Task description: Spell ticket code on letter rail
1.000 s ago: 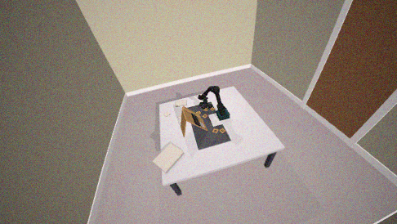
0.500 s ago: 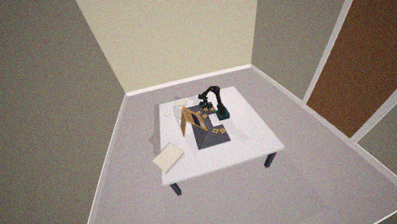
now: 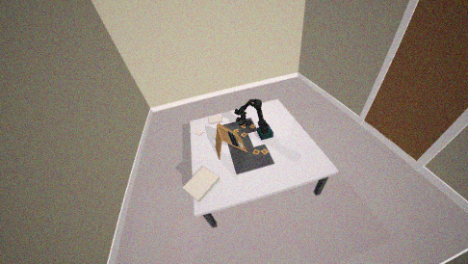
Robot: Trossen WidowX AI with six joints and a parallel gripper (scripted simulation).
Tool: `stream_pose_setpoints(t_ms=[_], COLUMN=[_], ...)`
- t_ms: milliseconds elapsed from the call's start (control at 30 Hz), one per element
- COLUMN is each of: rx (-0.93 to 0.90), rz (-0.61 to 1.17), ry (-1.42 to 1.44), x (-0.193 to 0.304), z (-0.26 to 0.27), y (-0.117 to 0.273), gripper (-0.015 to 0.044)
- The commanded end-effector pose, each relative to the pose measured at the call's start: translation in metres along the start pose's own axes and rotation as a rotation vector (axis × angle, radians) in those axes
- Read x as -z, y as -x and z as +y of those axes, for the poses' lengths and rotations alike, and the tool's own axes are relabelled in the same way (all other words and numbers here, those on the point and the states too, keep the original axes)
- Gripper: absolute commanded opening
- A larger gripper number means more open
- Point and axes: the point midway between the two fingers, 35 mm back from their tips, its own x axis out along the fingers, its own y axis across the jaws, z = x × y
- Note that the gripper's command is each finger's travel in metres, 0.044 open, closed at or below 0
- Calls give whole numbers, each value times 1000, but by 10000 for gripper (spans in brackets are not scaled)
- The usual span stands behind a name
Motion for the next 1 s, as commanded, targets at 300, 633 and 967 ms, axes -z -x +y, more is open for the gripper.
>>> stream_pose_setpoints(t_ms=[300,633,967], rx=[87,154,221], rz=[23,27,18], ry=[-100,-181,-263], x=[-12,-23,-35], z=[-20,-33,-46], y=[13,23,34], gripper=[0,0,0])
